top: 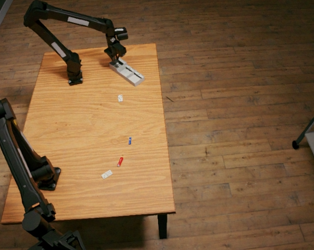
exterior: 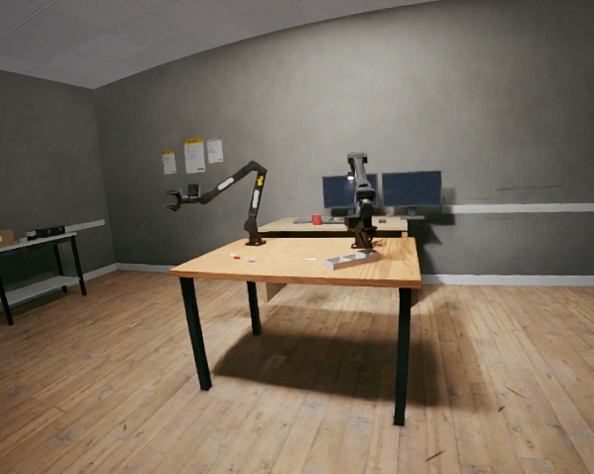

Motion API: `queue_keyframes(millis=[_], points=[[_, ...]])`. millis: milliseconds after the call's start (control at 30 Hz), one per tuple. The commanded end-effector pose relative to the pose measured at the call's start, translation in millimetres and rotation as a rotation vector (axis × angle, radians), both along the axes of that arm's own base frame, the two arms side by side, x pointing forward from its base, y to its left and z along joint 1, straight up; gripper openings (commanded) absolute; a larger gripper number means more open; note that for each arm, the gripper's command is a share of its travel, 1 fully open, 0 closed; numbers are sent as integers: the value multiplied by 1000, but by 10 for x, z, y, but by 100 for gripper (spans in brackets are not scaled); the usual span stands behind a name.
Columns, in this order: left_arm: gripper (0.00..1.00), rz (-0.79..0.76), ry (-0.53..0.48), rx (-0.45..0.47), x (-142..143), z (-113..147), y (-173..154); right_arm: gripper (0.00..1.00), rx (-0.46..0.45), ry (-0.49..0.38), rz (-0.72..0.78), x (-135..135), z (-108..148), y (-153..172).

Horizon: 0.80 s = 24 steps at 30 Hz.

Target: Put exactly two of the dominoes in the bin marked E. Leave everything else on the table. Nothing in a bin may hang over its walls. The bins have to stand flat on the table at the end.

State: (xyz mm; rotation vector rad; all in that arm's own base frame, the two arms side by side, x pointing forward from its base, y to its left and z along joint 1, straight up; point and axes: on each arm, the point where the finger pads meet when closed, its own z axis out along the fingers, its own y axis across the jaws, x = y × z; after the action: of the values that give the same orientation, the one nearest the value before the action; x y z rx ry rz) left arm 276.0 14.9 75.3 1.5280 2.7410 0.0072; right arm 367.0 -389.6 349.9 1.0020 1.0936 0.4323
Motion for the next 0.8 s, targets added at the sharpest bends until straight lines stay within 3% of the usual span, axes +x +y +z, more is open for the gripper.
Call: queue_keyframes(millis=[0, 67, 233, 267, 333, 467, 600, 767], points=[[31, -2, -26, -1, 136, 89, -2, 100, -16, -11, -9, -28, 100, -45], [31, -7, -46, -2, 282, 147, 5, 100, -16, -11, -9, -28, 100, -45], [31, -7, -44, -2, 282, 149, 9, 100, -16, -11, -9, -28, 100, -45], [39, -74, -47, -2, 210, 155, -117, 100, -16, -11, -9, -28, 100, -45], [39, -74, -47, -2, 210, 155, -117, 100, -16, -11, -9, -28, 100, -45], [39, -255, 5, -3, 19, 14, -453, 100, -16, -11, -9, -28, 100, -45], [39, -411, -27, -2, 184, 154, -832, 100, -16, -11, -9, -28, 100, -45], [39, -620, -44, -5, 171, 157, -1291, 100, -16, -11, -9, -28, 100, -45]])
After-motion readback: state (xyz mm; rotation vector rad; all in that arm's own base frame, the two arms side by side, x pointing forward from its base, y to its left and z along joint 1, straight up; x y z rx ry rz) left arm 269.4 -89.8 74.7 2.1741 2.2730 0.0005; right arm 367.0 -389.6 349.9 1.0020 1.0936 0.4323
